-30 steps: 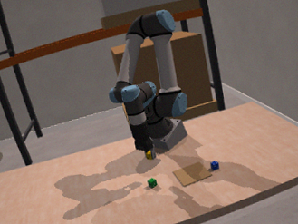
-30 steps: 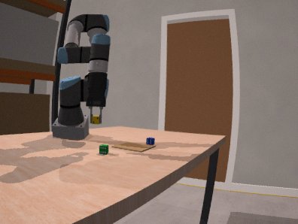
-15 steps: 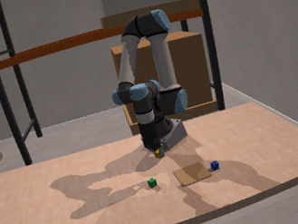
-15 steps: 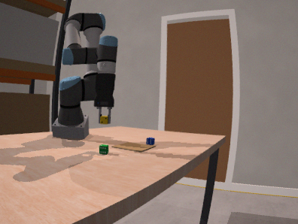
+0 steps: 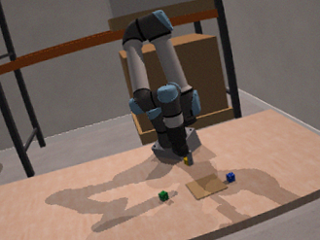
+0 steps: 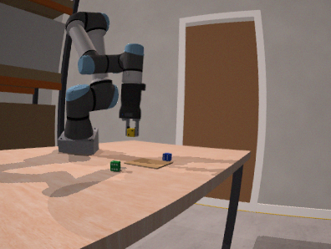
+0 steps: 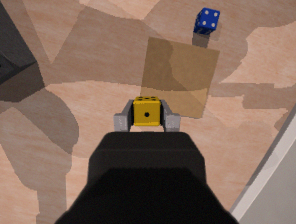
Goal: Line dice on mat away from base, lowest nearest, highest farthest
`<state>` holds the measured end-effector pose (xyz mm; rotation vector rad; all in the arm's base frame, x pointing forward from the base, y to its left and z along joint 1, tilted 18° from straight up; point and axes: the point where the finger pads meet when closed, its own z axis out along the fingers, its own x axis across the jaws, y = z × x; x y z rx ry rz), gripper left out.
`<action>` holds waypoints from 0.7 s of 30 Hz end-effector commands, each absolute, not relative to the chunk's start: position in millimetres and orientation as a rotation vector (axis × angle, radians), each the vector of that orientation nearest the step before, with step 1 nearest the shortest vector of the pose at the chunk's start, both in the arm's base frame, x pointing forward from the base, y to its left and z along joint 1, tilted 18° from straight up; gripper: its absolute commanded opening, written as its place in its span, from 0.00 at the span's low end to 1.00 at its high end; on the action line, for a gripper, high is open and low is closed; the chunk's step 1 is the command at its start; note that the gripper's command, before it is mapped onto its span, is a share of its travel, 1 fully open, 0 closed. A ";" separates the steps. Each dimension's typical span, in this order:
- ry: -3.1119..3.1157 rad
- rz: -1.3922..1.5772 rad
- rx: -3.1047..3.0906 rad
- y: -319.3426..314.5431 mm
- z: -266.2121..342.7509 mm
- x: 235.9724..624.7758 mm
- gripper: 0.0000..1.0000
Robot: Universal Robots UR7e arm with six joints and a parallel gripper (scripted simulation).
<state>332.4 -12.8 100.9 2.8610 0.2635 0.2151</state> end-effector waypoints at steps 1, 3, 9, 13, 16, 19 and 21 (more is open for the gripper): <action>0.166 0.232 2.869 2.9 98.6 335.4 0.57; 0.125 0.239 2.872 9.7 97.5 336.3 0.57; 0.051 0.252 2.875 21.9 95.5 337.7 0.57; 0.038 0.254 2.875 24.0 95.2 337.9 0.57; 0.038 0.254 2.875 24.1 95.2 337.9 0.57; 0.038 0.254 2.875 24.1 95.2 337.9 0.57; 0.038 0.254 2.875 24.1 95.2 337.9 0.57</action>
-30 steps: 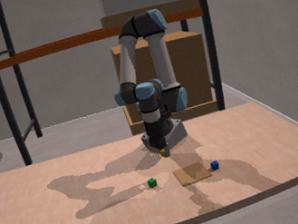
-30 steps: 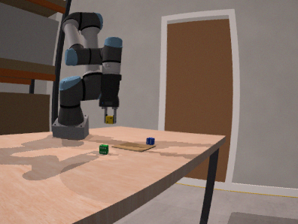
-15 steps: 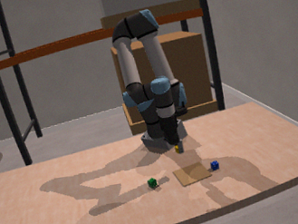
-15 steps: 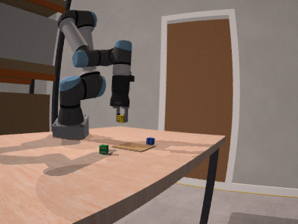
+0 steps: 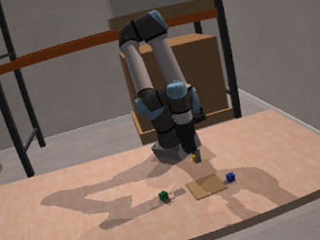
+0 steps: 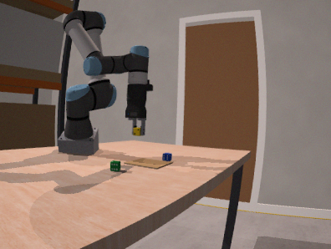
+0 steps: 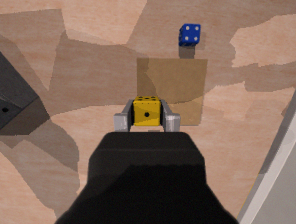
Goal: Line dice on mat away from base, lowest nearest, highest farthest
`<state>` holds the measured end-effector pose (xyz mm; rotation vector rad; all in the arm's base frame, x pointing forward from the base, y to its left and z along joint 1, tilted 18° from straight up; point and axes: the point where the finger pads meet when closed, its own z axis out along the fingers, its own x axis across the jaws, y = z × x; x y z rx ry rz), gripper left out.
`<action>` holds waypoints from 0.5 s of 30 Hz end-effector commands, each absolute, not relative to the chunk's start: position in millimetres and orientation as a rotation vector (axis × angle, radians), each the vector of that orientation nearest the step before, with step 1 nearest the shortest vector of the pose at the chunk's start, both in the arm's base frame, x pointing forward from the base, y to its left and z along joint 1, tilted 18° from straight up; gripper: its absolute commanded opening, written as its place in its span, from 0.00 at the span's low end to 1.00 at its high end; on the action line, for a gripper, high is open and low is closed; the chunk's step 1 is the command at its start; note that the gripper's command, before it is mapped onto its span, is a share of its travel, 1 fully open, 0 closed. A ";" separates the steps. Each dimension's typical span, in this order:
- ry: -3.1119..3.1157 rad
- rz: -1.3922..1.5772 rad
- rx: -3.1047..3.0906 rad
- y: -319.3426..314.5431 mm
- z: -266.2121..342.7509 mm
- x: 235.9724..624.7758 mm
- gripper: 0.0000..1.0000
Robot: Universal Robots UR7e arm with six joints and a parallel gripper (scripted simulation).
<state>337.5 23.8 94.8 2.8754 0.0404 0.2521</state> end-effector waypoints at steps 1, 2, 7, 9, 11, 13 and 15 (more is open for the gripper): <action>0.038 0.254 2.875 24.1 95.2 337.9 0.57; 0.038 0.254 2.875 24.1 95.2 337.9 0.57; 0.038 0.254 2.875 24.0 95.1 337.9 0.57; 0.038 0.254 2.875 23.9 94.4 338.0 0.57; 0.037 0.254 2.875 23.5 92.9 338.4 0.57; 0.037 0.254 2.875 23.5 92.9 338.4 0.57; 0.037 0.253 2.876 22.9 90.2 338.9 0.57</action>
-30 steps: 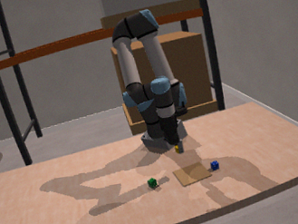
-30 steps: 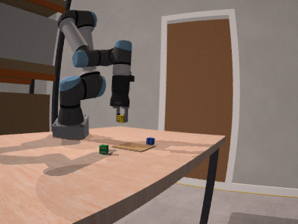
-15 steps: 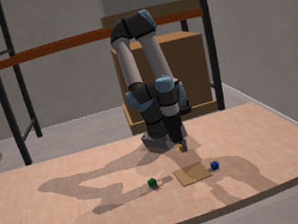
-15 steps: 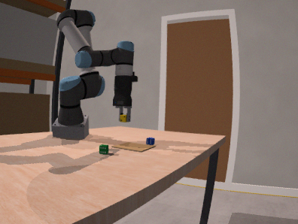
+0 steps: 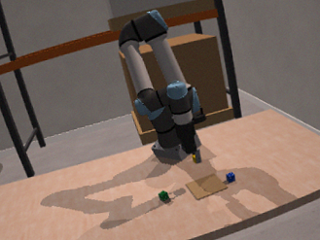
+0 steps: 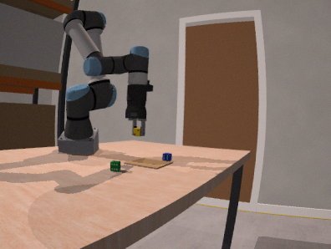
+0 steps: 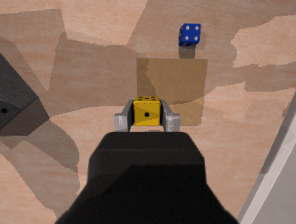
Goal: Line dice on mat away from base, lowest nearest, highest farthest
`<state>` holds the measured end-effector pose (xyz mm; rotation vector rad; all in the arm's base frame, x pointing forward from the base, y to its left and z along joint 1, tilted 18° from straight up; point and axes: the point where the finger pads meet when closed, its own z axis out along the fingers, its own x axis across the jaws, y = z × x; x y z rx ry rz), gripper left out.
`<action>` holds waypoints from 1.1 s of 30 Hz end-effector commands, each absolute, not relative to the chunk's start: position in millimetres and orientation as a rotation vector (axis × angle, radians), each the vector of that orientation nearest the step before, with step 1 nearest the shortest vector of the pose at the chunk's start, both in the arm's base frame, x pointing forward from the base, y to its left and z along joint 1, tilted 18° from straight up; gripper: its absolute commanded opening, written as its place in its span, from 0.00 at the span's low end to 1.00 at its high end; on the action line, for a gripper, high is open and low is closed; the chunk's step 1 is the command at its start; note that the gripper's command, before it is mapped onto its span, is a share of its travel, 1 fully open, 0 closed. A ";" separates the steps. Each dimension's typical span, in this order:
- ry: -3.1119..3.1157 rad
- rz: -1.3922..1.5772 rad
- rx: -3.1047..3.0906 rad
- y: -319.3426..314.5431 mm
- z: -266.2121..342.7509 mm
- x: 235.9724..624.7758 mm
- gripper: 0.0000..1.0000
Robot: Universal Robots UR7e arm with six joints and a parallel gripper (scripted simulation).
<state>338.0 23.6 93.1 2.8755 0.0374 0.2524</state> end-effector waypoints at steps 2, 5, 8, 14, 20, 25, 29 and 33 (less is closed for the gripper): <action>0.037 0.253 2.876 21.9 86.3 339.7 0.57; 0.037 0.253 2.876 20.0 78.3 341.3 0.57; 0.037 0.253 2.876 17.6 68.3 343.4 0.57; 0.037 0.253 2.876 13.1 49.6 347.2 0.57; 0.037 0.253 2.876 8.8 31.7 350.8 0.57; 0.037 0.253 2.876 5.3 17.3 353.8 0.57; 0.037 0.253 2.876 3.4 9.4 355.4 0.57; 0.037 0.253 2.876 2.8 6.8 355.9 0.57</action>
